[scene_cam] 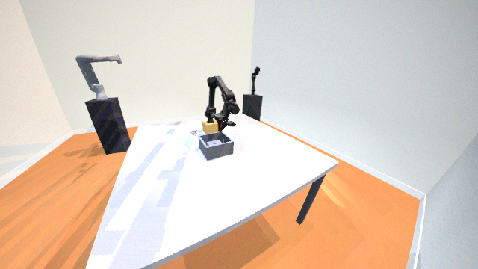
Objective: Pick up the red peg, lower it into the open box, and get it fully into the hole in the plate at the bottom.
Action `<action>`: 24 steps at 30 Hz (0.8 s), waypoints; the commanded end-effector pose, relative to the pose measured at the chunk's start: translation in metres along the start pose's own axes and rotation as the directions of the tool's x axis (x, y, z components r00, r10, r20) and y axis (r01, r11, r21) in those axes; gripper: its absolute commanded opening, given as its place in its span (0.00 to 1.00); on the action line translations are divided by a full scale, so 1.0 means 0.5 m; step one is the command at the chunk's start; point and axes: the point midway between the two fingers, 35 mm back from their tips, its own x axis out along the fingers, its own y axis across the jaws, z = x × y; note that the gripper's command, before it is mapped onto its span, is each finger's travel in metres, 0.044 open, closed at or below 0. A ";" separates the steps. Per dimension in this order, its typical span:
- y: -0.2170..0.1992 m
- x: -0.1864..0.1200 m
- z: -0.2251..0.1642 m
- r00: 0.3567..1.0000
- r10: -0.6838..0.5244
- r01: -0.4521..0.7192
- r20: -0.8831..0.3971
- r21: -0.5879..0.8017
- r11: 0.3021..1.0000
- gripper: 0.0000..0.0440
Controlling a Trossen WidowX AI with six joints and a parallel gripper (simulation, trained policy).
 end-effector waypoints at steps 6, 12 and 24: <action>0.012 0.043 0.071 0.999 0.036 -0.036 -0.028 -0.011 0.999 0.00; 0.023 0.085 0.097 0.996 0.065 -0.068 -0.055 -0.047 0.997 0.00; 0.032 0.161 0.102 0.986 0.078 -0.097 -0.149 -0.128 0.987 0.41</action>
